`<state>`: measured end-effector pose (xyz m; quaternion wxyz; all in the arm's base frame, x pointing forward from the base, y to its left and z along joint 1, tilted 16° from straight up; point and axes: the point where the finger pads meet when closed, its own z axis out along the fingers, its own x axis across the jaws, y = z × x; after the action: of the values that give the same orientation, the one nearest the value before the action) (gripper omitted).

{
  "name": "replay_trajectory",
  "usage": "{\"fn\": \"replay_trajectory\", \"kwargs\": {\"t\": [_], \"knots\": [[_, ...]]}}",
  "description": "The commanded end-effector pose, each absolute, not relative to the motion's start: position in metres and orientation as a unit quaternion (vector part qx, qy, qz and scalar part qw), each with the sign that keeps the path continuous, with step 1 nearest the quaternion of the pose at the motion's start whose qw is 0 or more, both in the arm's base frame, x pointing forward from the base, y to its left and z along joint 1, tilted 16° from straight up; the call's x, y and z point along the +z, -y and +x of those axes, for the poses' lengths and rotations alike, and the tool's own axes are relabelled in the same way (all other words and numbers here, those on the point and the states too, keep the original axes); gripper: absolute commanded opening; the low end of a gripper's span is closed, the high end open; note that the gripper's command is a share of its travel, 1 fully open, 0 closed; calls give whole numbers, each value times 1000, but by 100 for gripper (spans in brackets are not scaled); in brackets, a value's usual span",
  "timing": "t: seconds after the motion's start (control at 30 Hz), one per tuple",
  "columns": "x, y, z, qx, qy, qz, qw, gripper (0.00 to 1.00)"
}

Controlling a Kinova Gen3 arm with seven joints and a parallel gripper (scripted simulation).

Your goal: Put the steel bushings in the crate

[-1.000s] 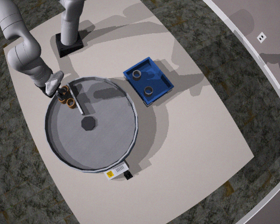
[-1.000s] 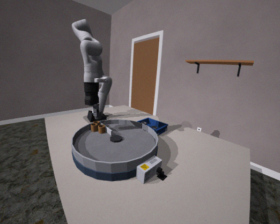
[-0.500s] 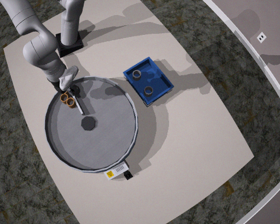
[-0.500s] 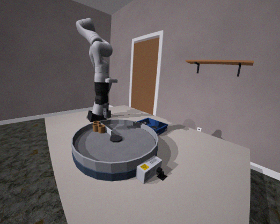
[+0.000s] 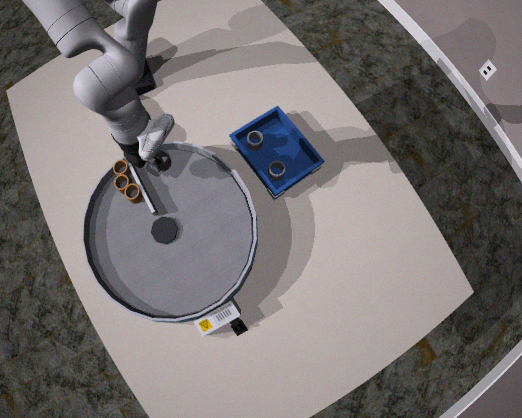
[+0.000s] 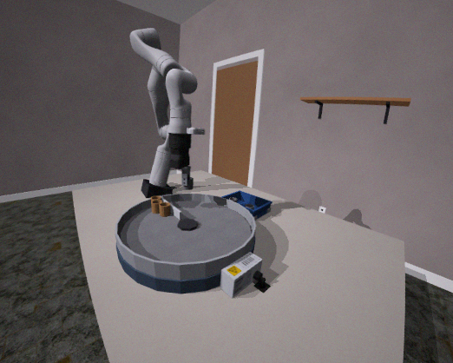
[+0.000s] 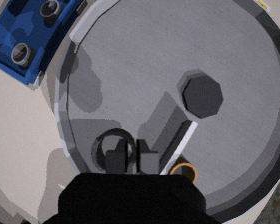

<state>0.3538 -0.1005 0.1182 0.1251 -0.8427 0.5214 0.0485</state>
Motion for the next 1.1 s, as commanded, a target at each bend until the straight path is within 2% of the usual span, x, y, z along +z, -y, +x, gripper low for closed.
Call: {"fn": "replay_trajectory", "kwargs": {"t": [0.0, 0.17, 0.33, 0.73, 0.9, 1.07], "knots": [[121, 95, 357, 47, -521, -843, 126, 0], [121, 95, 357, 47, -521, -843, 126, 0], [135, 45, 374, 48, -519, -845, 124, 0], [135, 45, 374, 48, -519, -845, 124, 0], [149, -5, 389, 50, -515, -847, 122, 0], [149, -5, 389, 50, -515, -847, 122, 0]]}}
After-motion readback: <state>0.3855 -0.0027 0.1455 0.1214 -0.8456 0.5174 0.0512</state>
